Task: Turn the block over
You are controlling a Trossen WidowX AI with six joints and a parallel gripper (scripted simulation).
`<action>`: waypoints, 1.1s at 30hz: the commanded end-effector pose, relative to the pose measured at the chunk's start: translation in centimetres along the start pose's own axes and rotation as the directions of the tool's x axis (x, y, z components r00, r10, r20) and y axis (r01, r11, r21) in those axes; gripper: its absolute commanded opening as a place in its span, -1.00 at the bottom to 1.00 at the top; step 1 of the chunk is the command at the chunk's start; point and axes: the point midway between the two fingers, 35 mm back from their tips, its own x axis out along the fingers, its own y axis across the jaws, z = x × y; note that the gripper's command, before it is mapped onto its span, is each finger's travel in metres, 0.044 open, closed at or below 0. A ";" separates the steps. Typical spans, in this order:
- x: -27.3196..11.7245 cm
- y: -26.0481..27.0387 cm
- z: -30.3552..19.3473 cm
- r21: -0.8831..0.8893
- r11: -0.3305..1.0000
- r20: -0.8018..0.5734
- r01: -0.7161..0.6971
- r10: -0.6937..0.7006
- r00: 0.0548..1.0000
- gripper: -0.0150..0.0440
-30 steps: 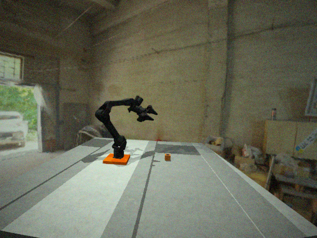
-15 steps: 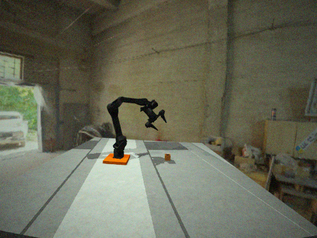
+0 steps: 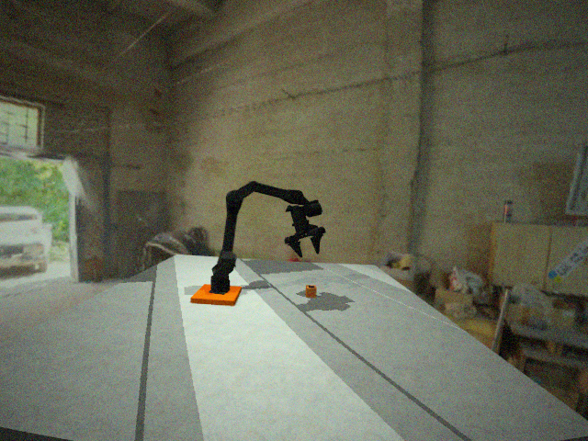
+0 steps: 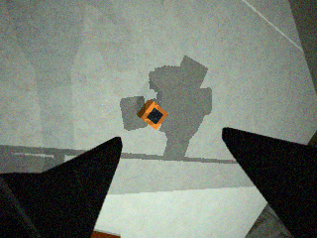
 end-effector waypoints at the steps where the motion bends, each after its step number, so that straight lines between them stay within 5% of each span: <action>1: 6.0 -2.1 -0.8 0.672 0.719 -0.078 -0.179 0.309 0.948 1.00; 18: 6.5 -1.8 -1.5 0.736 0.653 -0.080 -0.178 0.345 0.935 1.00; 33: 11.2 0.0 -1.8 0.736 0.653 -0.080 -0.178 0.345 0.935 1.00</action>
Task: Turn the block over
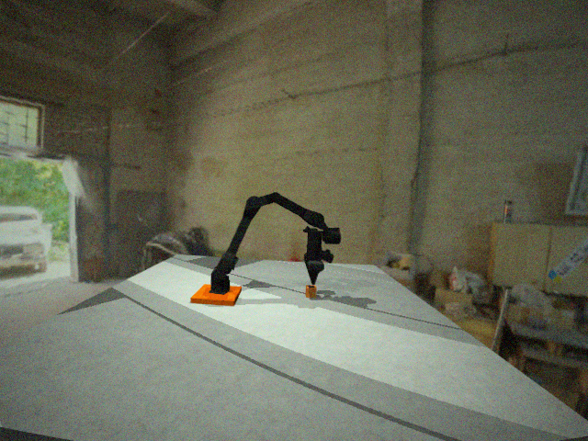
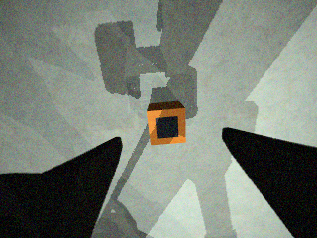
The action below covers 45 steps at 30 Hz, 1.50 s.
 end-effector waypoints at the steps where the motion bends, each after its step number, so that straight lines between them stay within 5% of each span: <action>1: 0.9 0.1 -0.2 0.005 1.000 -0.009 -0.003 0.003 1.000 1.00; 24: 4.2 0.1 -0.2 0.005 1.000 -0.009 -0.003 0.003 1.000 1.00; 34: 4.2 0.1 -0.2 0.005 1.000 -0.009 -0.003 0.003 1.000 0.11; 45: 4.2 0.1 -0.2 0.005 1.000 -0.009 -0.003 0.003 1.000 -0.14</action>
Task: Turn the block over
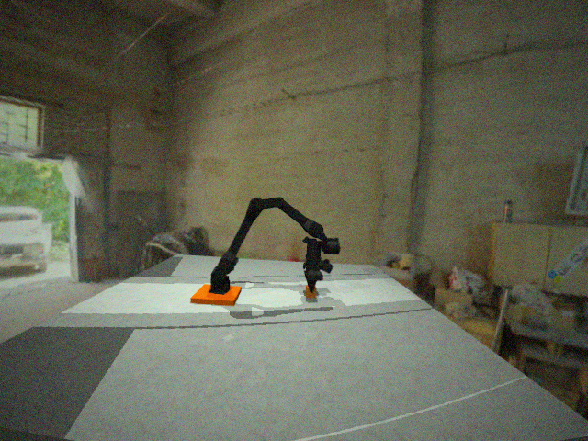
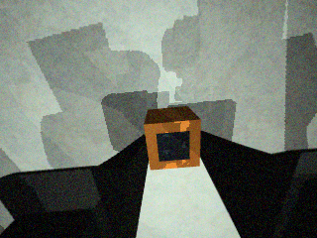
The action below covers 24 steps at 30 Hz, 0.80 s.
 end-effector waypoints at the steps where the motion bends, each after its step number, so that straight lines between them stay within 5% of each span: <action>1: 0.1 0.0 0.0 0.004 1.000 0.000 -0.002 0.002 1.000 -0.16; 9: -0.8 0.0 0.0 0.004 1.000 0.000 -0.002 0.002 1.000 -0.49; 24: -2.7 0.1 0.1 0.002 1.000 0.051 0.000 0.000 0.999 -0.49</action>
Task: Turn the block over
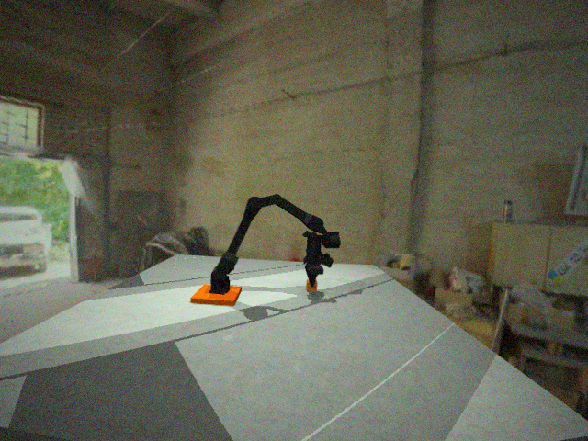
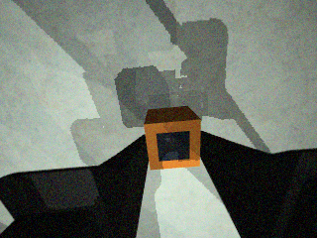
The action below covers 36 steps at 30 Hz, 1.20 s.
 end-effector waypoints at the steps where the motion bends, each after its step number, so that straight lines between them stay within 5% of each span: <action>1: -0.2 0.0 0.0 0.002 1.000 0.054 0.002 -0.002 0.999 -0.49; 36: 0.4 0.0 -0.6 0.004 1.000 0.483 -0.001 -0.001 0.875 -0.49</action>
